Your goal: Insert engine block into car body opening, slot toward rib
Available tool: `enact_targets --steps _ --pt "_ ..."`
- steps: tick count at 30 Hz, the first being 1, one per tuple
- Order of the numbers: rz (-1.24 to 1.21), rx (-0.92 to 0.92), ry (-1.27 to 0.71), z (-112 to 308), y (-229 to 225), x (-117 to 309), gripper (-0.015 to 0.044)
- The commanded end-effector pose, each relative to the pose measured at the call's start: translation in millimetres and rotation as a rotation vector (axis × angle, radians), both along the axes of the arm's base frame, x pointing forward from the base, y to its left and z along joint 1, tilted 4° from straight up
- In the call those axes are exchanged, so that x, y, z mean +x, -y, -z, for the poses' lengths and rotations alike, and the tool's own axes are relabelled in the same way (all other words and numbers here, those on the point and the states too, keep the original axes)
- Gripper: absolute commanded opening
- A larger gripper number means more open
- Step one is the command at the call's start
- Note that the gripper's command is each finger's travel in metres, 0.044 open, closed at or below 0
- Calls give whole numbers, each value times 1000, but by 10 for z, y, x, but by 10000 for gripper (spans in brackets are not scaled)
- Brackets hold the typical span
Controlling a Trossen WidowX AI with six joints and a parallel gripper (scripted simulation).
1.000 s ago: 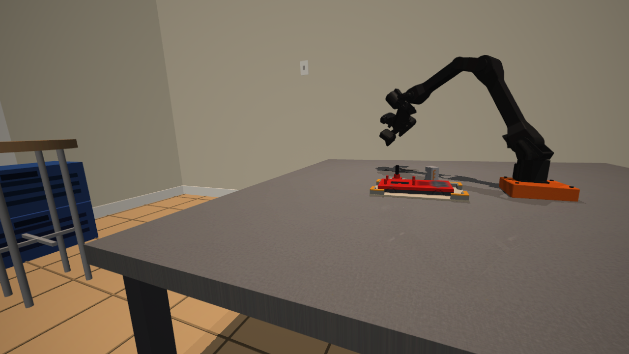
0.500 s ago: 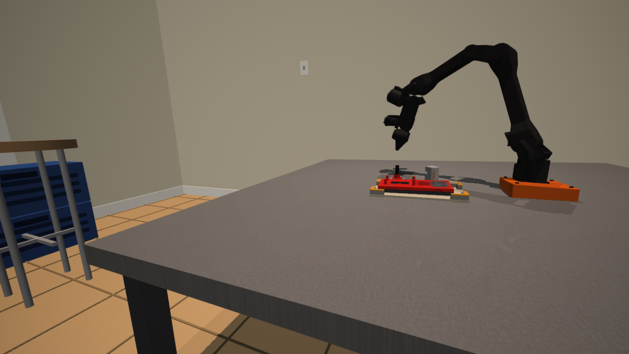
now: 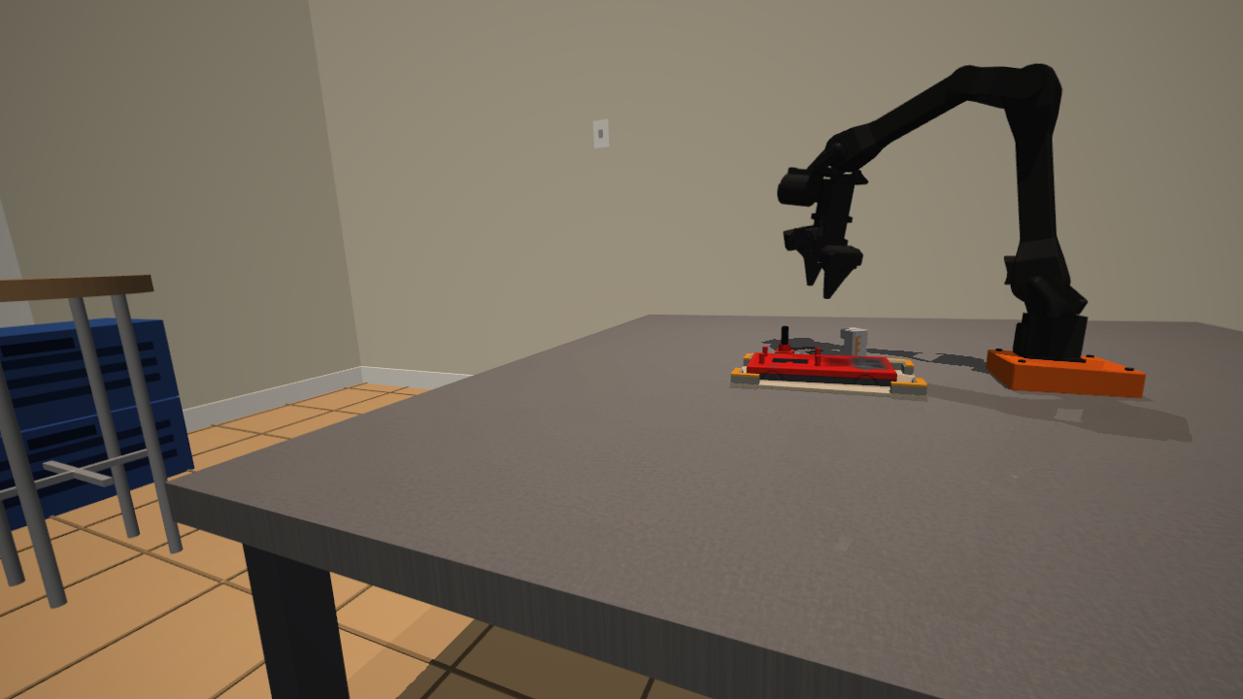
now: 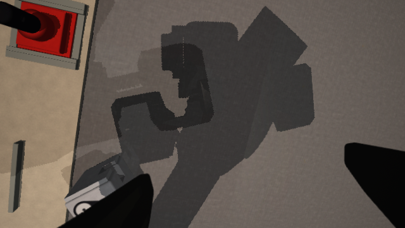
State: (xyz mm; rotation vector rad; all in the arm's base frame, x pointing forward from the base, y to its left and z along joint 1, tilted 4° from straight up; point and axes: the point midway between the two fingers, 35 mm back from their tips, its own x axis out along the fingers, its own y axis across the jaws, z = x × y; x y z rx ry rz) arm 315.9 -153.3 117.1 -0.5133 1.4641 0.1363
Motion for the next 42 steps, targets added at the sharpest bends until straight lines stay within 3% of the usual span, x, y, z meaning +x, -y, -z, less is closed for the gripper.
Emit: enact_targets --steps 1,9,15,19,42 --pt "-100 55 -66 1 -233 -201 440" --pt "-262 149 -177 -15 -623 -593 440" --pt "-265 151 -179 4 -630 -602 440" --pt "-265 151 -180 315 -613 -610 440" --pt "-265 151 -180 655 -601 -615 440"
